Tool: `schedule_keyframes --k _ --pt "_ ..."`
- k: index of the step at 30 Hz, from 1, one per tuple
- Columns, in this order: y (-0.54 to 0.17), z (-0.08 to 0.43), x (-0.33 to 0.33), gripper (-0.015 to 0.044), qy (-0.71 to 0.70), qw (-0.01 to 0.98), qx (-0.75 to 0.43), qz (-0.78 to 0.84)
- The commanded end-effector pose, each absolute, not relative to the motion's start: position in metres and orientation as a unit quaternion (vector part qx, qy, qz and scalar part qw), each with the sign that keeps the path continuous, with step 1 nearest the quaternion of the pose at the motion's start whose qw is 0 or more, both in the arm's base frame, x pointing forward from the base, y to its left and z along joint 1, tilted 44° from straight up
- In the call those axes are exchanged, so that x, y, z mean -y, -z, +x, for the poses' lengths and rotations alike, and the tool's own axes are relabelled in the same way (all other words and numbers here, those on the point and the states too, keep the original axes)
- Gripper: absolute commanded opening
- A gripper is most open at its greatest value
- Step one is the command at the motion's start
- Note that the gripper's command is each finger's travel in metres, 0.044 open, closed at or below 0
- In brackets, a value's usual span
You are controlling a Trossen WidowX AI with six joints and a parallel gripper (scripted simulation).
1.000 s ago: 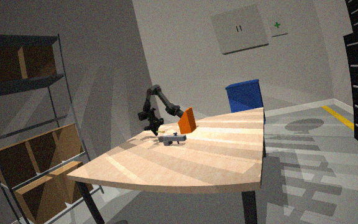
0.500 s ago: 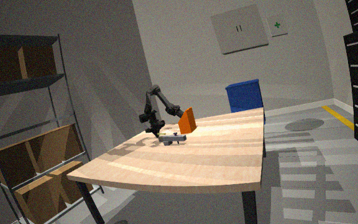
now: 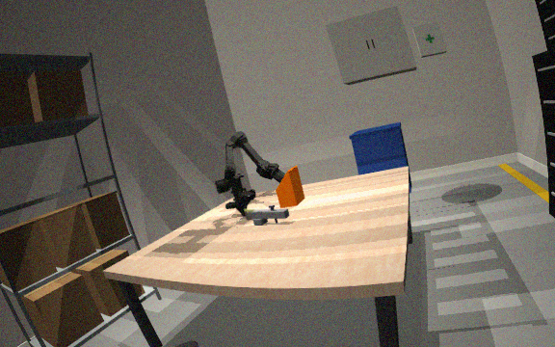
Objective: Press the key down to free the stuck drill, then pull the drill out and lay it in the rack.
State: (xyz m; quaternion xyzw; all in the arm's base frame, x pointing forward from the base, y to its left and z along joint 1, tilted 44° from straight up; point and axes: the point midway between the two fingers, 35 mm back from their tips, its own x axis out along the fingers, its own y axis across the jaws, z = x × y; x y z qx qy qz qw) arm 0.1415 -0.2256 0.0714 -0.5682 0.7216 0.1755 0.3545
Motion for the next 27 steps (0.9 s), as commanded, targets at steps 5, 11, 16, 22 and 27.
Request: schedule_keyframes --k 5,11,16,22,27 --pt "-0.062 0.14 0.23 0.0 -0.181 0.355 -0.72 -0.569" --pt "-0.058 0.139 0.232 0.0 -0.181 0.354 -0.72 -0.569" --pt "-0.055 0.138 0.231 0.0 -0.181 0.354 -0.72 -0.569" --pt "-0.055 0.139 0.23 0.0 -0.181 0.354 -0.72 -0.569" --pt "-0.055 0.139 0.229 0.0 -0.181 0.355 -0.72 -0.569"
